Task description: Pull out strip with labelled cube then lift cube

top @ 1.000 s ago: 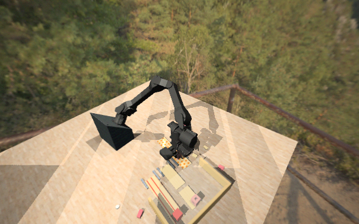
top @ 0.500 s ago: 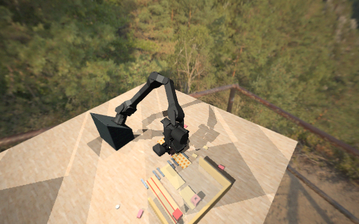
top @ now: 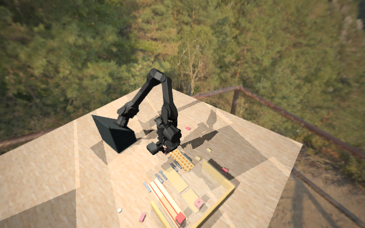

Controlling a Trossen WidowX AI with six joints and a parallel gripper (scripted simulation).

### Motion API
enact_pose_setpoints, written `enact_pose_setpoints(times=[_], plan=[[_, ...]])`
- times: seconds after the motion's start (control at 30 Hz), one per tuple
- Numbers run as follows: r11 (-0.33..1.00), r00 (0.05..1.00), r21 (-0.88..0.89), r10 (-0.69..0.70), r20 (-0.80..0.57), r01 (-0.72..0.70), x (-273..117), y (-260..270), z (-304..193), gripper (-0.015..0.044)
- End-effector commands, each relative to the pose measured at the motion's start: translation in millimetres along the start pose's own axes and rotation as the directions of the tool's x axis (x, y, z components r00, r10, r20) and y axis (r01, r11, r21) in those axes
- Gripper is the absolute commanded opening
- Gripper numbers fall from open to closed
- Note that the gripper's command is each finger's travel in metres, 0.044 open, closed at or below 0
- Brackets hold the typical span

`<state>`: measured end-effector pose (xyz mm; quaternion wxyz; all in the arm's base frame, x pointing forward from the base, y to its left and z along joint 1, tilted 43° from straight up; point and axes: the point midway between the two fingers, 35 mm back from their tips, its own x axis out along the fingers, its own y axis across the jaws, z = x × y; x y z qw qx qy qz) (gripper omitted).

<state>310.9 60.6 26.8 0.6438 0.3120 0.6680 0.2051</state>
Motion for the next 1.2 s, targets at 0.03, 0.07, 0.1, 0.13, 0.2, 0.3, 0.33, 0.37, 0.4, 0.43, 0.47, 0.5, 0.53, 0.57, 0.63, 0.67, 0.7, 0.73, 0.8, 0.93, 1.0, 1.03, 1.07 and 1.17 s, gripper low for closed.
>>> enact_pose_setpoints(times=[0.03,0.07,0.1,0.13,0.2,0.3,0.33,0.37,0.4,0.43,0.47,0.5,0.53,0.57,0.63,0.67,0.7,0.73,0.8,0.93,1.0,1.03,1.07,1.17], plan=[[1.000,1.000,-0.012,-0.002,0.006,0.002,0,-4,-13,0.0000],[1.000,1.000,-0.012,-0.002,0.006,0.002,-1,-4,-13,0.0000],[1.000,1.000,-0.011,-0.003,0.006,0.003,-4,-4,-13,0.0000],[1.000,1.000,-0.011,-0.003,0.006,0.003,-9,-4,-13,0.0000],[1.000,1.000,-0.011,-0.004,0.006,0.004,-21,-4,-12,0.0000],[1.000,1.000,-0.011,-0.004,0.006,0.004,-35,-4,-13,0.0000],[1.000,1.000,-0.011,-0.004,0.006,0.004,-36,-4,-13,0.0000],[1.000,1.000,-0.011,-0.004,0.006,0.004,-36,-4,-13,0.0000],[1.000,1.000,-0.011,-0.004,0.006,0.004,-36,-4,-13,0.0000],[1.000,1.000,-0.011,-0.004,0.006,0.004,-36,-4,-13,0.0000],[1.000,1.000,-0.011,-0.004,0.006,0.004,-36,-4,-13,0.0000],[1.000,1.000,-0.011,-0.004,0.006,0.004,-36,-4,-13,0.0000],[1.000,1.000,-0.011,-0.004,0.006,0.004,-36,-4,-13,0.0000],[1.000,1.000,-0.011,-0.004,0.006,0.004,-36,-4,-13,0.0000],[1.000,1.000,-0.011,-0.004,0.006,0.004,-36,-4,-13,0.0000],[1.000,1.000,-0.011,-0.004,0.006,0.004,-36,-4,-13,0.0000],[1.000,1.000,-0.011,-0.004,0.006,0.004,-36,-4,-13,0.0000],[1.000,1.000,-0.011,-0.004,0.006,0.004,-36,-4,-13,0.0000],[1.000,1.000,-0.011,-0.004,0.006,0.004,-36,-4,-13,0.0000],[1.000,1.000,-0.011,-0.004,0.006,0.004,-36,-4,-13,0.0000],[1.000,1.000,-0.011,-0.004,0.006,0.004,-36,-4,-13,0.0000],[1.000,1.000,-0.011,-0.004,0.006,0.004,-36,-4,-13,0.0000],[1.000,1.000,-0.011,-0.004,0.006,0.004,-36,-4,-13,0.0000],[1.000,1.000,-0.011,-0.004,0.006,0.004,-36,-4,-13,0.0000]])
